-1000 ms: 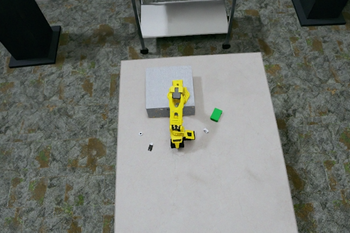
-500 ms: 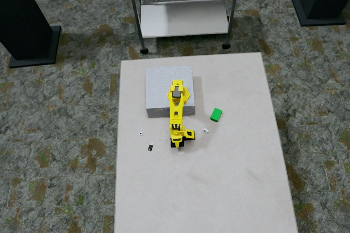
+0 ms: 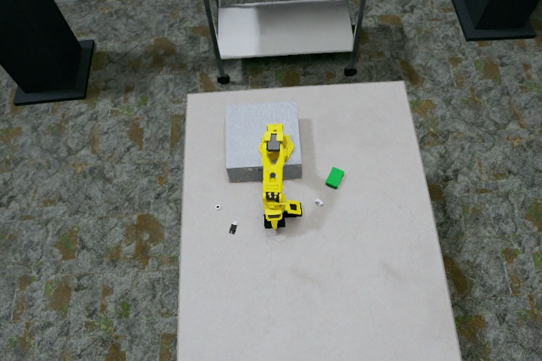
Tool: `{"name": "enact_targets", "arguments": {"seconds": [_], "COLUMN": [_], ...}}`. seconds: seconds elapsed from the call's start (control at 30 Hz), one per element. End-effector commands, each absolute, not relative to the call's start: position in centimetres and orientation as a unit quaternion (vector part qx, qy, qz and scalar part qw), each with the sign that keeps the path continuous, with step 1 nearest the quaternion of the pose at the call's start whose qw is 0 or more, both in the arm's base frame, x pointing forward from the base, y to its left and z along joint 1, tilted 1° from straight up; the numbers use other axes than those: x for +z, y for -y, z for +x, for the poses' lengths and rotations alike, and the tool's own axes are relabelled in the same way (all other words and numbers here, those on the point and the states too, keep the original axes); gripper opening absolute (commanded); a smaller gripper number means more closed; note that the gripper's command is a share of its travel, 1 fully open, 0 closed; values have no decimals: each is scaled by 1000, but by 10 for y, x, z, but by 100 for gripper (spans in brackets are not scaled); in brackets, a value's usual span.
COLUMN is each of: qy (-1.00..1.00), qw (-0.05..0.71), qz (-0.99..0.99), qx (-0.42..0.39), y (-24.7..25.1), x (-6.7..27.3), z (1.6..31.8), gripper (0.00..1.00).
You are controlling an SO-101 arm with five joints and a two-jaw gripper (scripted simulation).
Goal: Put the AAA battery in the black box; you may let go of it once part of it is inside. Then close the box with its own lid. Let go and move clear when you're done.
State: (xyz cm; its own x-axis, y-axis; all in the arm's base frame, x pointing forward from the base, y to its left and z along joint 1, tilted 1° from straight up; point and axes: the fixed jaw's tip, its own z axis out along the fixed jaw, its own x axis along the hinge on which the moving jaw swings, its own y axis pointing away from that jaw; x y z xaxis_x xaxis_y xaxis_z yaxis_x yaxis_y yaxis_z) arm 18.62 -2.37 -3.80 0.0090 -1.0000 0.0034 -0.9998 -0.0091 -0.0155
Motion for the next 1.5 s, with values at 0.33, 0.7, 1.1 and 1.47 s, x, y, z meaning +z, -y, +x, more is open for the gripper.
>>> {"name": "enact_targets", "arguments": {"seconds": [0.33, 0.7, 1.1, 1.47], "qy": [-704, -704, -704, -704], "qw": [3, 3, 4, 4], "qz": [-710, -711, -710, -711], "qx": [-3, -3, -2, -2], "y": [17, -16, -38, -38], "x": [-36, -36, -36, -36], "z": [180, 157, 131, 130], "gripper": [24, 24, 24, 24]}}
